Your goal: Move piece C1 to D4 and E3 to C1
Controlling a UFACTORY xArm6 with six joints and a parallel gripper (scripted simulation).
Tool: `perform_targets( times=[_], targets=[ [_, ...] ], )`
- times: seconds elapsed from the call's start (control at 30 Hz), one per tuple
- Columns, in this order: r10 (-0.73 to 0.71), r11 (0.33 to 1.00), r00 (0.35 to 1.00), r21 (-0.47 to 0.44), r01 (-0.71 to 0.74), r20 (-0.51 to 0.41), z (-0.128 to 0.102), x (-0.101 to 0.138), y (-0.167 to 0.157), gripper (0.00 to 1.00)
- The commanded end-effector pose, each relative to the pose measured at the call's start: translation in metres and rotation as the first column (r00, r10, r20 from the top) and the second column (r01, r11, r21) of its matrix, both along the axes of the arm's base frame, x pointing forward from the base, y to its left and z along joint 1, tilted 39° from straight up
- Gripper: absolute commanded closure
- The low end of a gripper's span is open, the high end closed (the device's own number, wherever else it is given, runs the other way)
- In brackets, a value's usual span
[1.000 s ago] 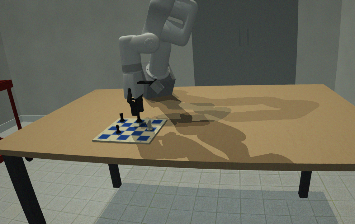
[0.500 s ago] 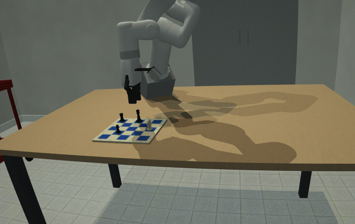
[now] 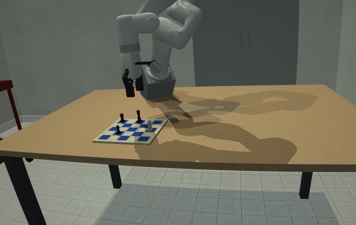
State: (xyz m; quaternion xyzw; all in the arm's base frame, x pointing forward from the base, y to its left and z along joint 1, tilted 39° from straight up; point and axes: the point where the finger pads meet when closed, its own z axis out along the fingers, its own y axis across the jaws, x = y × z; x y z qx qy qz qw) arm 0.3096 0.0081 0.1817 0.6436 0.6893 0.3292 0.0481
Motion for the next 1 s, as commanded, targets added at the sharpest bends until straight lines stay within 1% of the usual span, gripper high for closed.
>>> perform_targets(
  times=[0.0,0.37,0.67,0.97],
  targets=[
    [0.0,1.0,1.0,0.0,0.0,0.002,0.002,0.0,0.0,0.0],
    [0.0,1.0,1.0,0.0,0.0,0.002,0.002,0.0,-0.001,0.0],
    [0.0,1.0,1.0,0.0,0.0,0.002,0.012,-0.006,-0.005,0.0],
    [0.0,1.0,1.0,0.0,0.0,0.002,0.038,-0.023,-0.019,0.0]
  ],
)
